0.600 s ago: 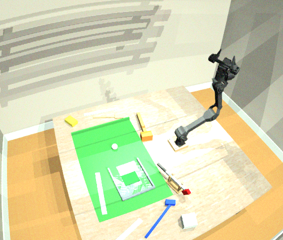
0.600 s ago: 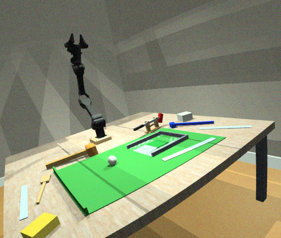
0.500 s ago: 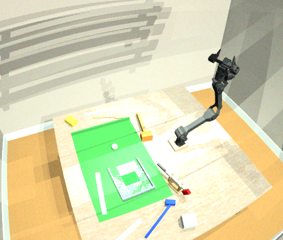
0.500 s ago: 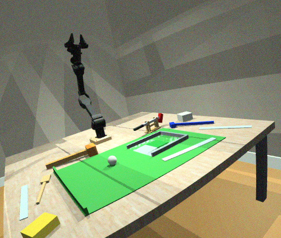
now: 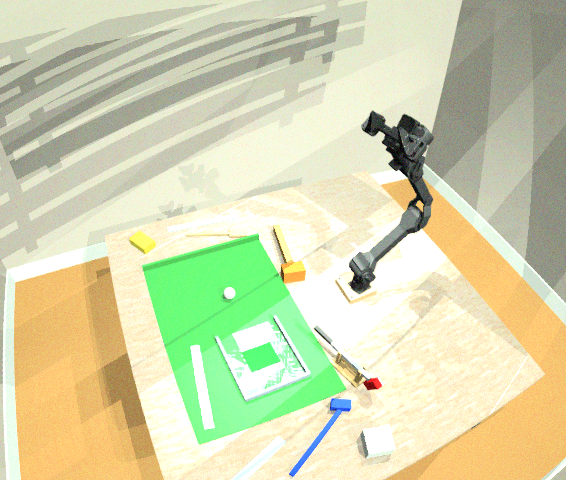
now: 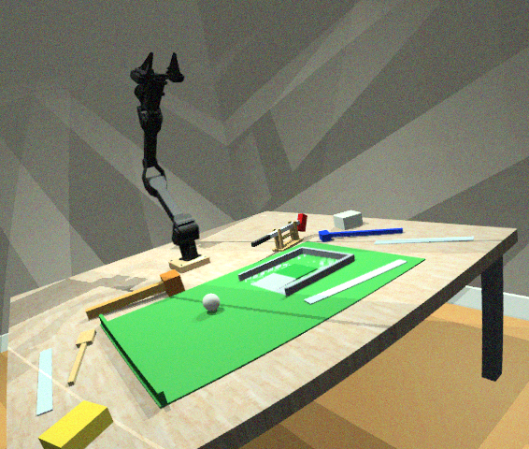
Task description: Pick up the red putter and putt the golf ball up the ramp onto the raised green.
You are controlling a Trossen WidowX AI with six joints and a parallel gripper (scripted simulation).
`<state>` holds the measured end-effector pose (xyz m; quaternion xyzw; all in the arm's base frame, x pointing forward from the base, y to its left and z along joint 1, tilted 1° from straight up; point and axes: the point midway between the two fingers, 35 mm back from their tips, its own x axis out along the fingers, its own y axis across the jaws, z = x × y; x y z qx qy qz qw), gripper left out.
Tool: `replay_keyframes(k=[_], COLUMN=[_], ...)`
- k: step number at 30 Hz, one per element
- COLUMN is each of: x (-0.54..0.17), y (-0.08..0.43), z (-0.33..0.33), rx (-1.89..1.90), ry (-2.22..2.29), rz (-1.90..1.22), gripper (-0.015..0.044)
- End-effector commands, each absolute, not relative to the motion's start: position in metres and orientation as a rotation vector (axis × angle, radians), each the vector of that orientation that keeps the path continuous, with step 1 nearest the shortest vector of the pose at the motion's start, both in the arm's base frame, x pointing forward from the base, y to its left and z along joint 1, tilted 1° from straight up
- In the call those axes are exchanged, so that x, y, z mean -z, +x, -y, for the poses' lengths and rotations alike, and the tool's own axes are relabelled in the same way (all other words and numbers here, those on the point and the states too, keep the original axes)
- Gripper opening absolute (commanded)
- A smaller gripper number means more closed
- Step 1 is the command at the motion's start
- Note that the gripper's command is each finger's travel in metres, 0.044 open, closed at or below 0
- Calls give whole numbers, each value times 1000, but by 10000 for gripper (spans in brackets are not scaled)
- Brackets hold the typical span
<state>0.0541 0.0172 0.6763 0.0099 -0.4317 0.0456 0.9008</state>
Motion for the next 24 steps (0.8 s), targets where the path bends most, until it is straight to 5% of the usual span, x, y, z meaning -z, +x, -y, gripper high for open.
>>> replay_keyframes(k=[1, 14, 24], x=[-647, -503, -348], y=[122, 284, 339], z=[-14, -34, -71], rx=[-85, -201, -491], ry=[-63, -388, -690], rz=[702, 106, -340], gripper=[440, 440, 440])
